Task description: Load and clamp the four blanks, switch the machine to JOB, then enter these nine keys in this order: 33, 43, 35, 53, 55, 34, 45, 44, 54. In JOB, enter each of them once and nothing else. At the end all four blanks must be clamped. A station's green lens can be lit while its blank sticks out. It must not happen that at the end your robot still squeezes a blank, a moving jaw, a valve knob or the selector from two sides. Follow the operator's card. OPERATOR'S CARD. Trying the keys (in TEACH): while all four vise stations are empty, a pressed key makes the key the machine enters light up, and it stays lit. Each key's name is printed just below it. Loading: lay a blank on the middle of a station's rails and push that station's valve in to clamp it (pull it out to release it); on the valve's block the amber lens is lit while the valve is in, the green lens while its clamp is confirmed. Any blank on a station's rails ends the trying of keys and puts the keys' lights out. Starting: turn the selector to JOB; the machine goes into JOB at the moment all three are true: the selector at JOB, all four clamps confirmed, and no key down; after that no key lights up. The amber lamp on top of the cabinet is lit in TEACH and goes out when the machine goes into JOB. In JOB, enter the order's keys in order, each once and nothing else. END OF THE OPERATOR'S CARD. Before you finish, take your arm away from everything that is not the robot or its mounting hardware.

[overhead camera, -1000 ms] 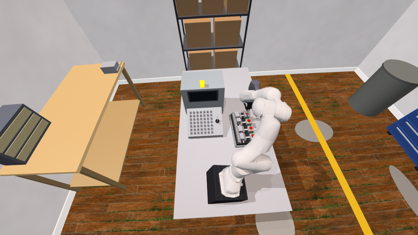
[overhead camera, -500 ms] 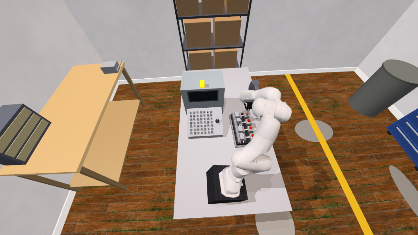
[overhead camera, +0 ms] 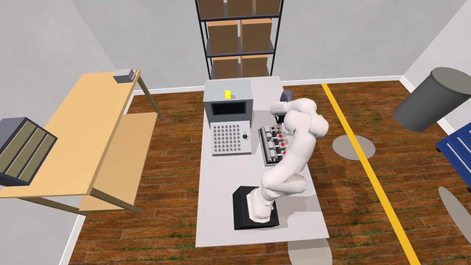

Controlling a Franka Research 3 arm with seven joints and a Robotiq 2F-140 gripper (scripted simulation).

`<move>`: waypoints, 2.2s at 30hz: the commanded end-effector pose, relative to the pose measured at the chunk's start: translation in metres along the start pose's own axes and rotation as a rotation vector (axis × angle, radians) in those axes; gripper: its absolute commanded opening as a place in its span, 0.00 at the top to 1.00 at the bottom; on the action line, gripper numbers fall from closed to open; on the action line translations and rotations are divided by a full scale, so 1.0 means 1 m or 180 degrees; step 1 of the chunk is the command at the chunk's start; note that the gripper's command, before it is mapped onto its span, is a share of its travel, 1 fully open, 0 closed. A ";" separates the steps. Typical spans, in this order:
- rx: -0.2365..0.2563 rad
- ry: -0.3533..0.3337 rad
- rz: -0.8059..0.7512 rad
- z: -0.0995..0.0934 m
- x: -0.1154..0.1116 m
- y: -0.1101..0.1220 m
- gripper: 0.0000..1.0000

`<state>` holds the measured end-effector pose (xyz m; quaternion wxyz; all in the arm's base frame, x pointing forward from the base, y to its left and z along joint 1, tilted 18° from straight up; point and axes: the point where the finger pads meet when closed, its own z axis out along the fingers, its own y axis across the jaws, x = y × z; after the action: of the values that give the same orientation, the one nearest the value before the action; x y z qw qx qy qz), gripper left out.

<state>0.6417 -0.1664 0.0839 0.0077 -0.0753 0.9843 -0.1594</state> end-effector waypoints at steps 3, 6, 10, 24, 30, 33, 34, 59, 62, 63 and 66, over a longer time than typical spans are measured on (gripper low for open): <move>0.0006 -0.0004 -0.0001 0.001 0.000 -0.002 1.00; 0.0006 -0.0004 -0.0001 0.001 0.000 -0.002 1.00; 0.0006 -0.0004 -0.0001 0.001 0.000 -0.002 1.00; 0.0006 -0.0004 -0.0001 0.001 0.000 -0.002 1.00; 0.0006 -0.0004 -0.0001 0.001 0.000 -0.002 1.00; 0.0006 -0.0004 -0.0001 0.001 0.000 -0.002 1.00; 0.0006 -0.0004 -0.0001 0.001 0.000 -0.002 1.00; 0.0006 -0.0004 -0.0001 0.010 0.000 -0.002 1.00; 0.0006 -0.0004 -0.0001 0.012 0.000 -0.002 1.00; 0.0006 -0.0004 -0.0001 0.012 0.000 -0.002 1.00; 0.0006 -0.0004 -0.0001 0.013 0.000 -0.002 1.00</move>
<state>0.6414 -0.1689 0.0765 0.0064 -0.0750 0.9844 -0.1592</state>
